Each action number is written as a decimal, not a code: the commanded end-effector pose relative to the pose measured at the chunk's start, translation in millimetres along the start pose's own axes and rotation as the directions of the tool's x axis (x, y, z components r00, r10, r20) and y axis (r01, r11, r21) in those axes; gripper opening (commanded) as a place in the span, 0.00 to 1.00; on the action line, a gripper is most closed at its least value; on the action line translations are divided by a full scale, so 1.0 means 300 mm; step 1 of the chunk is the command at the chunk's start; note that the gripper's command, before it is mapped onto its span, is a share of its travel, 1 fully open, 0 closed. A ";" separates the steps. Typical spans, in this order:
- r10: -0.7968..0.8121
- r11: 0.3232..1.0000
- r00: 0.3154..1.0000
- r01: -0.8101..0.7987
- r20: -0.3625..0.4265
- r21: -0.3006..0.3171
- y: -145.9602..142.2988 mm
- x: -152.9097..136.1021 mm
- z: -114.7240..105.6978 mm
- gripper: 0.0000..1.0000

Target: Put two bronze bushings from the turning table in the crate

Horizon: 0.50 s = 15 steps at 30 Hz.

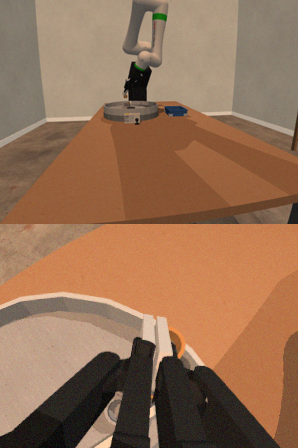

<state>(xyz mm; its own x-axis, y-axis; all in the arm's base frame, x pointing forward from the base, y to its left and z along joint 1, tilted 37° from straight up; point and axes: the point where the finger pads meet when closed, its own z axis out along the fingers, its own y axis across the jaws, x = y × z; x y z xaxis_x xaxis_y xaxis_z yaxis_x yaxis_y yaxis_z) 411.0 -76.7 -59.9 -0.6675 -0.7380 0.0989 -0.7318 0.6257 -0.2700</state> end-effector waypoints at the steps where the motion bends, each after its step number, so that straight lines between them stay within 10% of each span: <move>1: 0.000 1.000 1.000 0.000 0.000 0.000 0.002 -0.003 -0.003 0.00; 15: 0.000 1.000 1.000 0.000 0.000 0.000 0.114 -0.182 -0.155 0.00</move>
<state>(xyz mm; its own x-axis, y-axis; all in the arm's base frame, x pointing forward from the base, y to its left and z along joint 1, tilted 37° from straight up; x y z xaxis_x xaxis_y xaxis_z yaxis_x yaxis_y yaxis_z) 414.9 -26.1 -40.3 -0.6665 -0.7391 0.0973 -0.7324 0.6250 -0.2700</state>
